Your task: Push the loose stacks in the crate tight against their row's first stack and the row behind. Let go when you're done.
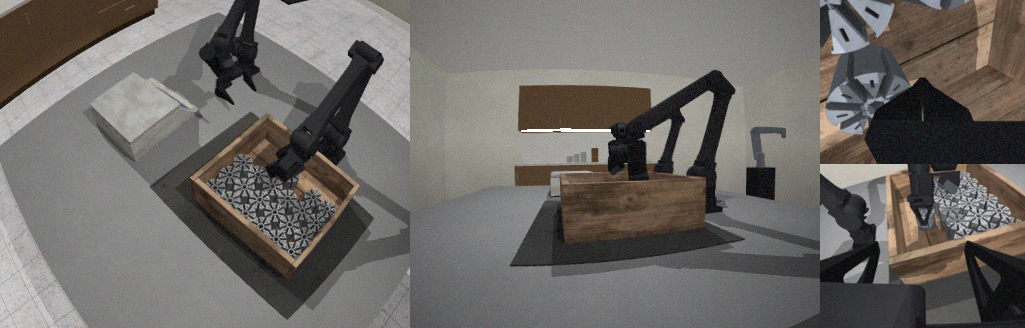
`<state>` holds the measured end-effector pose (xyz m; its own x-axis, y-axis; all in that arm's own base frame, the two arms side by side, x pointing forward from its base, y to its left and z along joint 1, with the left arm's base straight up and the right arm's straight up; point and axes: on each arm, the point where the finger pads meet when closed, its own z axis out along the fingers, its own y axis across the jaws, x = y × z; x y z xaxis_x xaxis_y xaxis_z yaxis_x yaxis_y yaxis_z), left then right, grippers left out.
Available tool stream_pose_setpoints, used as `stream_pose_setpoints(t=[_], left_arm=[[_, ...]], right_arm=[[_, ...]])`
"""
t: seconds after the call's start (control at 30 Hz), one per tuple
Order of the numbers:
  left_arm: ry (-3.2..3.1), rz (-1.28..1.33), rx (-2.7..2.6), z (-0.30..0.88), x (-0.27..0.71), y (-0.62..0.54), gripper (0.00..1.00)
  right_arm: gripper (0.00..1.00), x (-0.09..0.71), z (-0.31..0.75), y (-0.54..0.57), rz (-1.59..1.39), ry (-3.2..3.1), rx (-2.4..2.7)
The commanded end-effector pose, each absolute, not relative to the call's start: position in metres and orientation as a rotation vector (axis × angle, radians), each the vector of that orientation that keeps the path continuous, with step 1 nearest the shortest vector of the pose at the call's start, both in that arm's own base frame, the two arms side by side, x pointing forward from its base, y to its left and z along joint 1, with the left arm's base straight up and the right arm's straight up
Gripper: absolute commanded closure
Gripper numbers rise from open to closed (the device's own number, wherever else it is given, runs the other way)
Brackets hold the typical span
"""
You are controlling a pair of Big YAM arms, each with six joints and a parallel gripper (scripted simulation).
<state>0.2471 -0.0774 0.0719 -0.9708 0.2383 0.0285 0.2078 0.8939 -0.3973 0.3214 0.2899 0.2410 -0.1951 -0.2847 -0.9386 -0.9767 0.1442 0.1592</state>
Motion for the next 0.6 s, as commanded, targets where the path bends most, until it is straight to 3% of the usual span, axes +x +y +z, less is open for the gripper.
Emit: stream_pose_setpoints(t=[0.0, 0.57], left_arm=[[-3.02, 0.601, -0.367, 0.082, 0.269, -0.063, 1.0], [-3.02, 0.603, -0.367, 0.082, 0.274, -0.041, 1.0]], right_arm=[[0.0, 0.324, 0.245, 0.298, 1.11, 1.616, -1.229], [0.0, 0.327, 0.255, 0.294, 1.091, 1.596, -1.229]])
